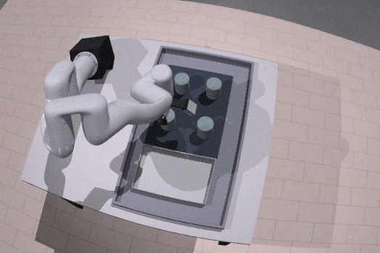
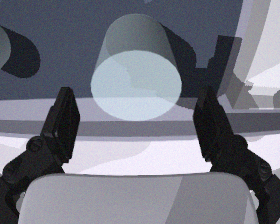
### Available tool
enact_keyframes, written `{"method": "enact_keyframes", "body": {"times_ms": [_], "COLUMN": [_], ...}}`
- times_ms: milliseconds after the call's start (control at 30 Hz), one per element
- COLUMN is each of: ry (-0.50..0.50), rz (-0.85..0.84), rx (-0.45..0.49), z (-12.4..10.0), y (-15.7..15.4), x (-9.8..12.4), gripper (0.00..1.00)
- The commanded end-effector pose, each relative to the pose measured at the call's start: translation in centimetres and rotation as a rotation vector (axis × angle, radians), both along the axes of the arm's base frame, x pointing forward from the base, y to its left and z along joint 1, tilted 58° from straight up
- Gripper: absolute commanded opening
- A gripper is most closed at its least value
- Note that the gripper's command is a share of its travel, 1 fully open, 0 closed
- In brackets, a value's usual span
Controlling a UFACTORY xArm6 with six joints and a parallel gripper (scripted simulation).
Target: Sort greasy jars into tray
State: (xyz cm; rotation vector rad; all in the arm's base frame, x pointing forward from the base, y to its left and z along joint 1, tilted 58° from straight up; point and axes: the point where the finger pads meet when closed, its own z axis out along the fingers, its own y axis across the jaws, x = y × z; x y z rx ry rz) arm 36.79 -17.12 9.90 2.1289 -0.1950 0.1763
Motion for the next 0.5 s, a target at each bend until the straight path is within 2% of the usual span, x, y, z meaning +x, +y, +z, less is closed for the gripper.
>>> {"method": "enact_keyframes", "body": {"times_ms": [0,467], "ry": [-0.002,-0.002], "rz": [0.002,0.002], "rx": [0.0,0.0], "z": [-0.2,-1.5], "y": [-0.3,-2.4], "x": [0.1,0.3], "gripper": [1.0,1.0]}}
